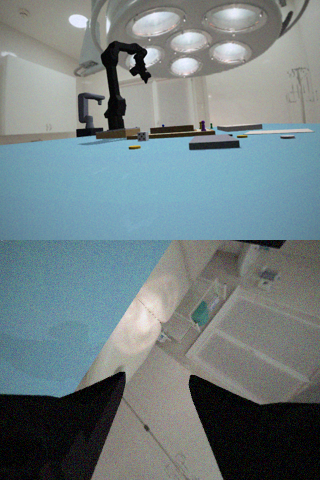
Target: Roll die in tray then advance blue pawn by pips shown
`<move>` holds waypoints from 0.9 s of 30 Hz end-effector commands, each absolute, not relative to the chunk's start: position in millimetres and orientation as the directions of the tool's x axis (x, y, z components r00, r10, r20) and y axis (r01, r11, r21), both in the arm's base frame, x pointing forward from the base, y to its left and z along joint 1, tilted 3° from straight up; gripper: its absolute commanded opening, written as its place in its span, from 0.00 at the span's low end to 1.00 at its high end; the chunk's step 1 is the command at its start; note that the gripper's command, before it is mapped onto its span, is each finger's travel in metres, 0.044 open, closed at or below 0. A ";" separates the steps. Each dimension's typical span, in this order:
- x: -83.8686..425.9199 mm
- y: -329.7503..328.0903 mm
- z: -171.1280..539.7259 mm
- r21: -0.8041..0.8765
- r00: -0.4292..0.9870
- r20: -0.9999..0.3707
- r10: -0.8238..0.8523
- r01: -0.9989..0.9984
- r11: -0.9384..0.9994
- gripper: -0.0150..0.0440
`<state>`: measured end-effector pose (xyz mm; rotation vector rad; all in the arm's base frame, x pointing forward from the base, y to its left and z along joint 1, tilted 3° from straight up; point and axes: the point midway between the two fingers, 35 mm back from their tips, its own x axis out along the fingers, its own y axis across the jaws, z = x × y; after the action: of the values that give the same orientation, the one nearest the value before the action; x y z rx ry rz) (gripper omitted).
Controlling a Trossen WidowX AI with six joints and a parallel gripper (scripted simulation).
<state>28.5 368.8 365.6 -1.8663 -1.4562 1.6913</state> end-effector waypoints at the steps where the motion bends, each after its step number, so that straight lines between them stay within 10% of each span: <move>1: 96.5 363.3 333.8 -0.712 -0.024 -0.680 0.733 0.260 -0.652 0.72; 13: 251.7 280.5 267.7 -0.604 0.266 -0.794 0.547 -0.456 -0.654 0.72; 27: 346.4 104.5 185.4 -0.373 0.349 -0.916 0.197 -0.923 -0.098 0.72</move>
<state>334.4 156.0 211.0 -1.4353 0.5320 1.2151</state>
